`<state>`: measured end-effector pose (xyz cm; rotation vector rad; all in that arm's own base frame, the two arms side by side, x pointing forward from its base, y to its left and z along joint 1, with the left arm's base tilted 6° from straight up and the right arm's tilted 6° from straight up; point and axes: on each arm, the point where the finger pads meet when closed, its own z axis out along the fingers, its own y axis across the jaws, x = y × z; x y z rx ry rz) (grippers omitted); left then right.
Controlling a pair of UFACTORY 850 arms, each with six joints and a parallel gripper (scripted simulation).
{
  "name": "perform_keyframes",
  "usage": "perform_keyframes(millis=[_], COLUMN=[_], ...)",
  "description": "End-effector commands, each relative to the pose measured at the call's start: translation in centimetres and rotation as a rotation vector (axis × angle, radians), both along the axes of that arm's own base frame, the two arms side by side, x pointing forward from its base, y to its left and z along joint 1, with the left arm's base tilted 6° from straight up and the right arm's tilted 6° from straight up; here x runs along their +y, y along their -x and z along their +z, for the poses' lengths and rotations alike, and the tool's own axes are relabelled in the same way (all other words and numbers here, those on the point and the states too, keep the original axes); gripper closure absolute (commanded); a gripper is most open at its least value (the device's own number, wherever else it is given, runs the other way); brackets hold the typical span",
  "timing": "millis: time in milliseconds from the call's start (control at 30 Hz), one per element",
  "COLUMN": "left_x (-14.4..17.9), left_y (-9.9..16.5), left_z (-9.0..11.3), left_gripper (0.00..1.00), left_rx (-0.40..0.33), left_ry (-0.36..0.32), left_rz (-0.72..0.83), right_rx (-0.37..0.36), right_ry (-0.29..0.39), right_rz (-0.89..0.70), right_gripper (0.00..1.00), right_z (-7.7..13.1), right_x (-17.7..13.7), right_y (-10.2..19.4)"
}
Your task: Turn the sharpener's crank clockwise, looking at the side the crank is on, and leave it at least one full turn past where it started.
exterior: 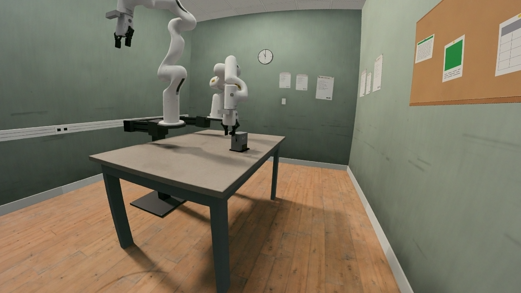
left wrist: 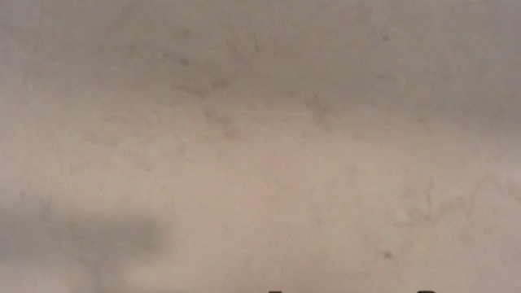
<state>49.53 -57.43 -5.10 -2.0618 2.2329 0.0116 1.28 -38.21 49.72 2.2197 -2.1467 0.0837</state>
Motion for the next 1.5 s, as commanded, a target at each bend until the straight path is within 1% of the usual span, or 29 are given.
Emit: perform_keyframes(millis=[0, 267, 333, 633, 800, 1233, 1267, 1467], left_x=[-0.1, -0.3, -0.3, -0.5, -0.5, -0.6, -0.6, -0.6], left_y=[0.0, 0.1, 0.1, 0.3, 0.4, 0.4, 0.4, 0.4], left_z=[0.6, 2.5, 2.5, 5.0, 6.1, 6.8, 6.8, 6.8], left_gripper=[0.45, 0.45, 0.45, 0.45, 0.45, 0.45, 1.0, 1.0], left_rx=[-0.002, -0.002, -0.002, -0.002, -0.002, -0.002, -0.002, -0.002], left_ry=[0.002, 0.002, 0.002, 0.002, 0.002, 0.002, 0.002, 0.002], left_rz=[0.0, 0.0, 0.0, 0.0, 0.0, 0.0, 0.0, 0.0], right_rx=[0.0, 0.0, 0.0, 0.0, 0.0, 0.0, 0.0, 0.0], right_ry=[0.002, 0.002, 0.002, 0.002, 0.002, 0.002, 0.002, 0.002], right_rz=[0.0, 0.0, 0.0, 0.0, 0.0, 0.0, 0.0, 0.0], right_gripper=[0.0, 0.0, 0.0, 0.0, 0.0, 0.0, 0.0, 0.0], right_z=[0.1, 0.1, 0.1, 0.1, 0.1, 0.1, 0.1, 0.1], right_x=[0.0, 0.0, 0.0, 0.0, 0.0, 0.0, 0.0, 0.0], right_y=[0.0, 0.0, 0.0, 0.0, 0.0, 0.0, 0.0, 0.0])
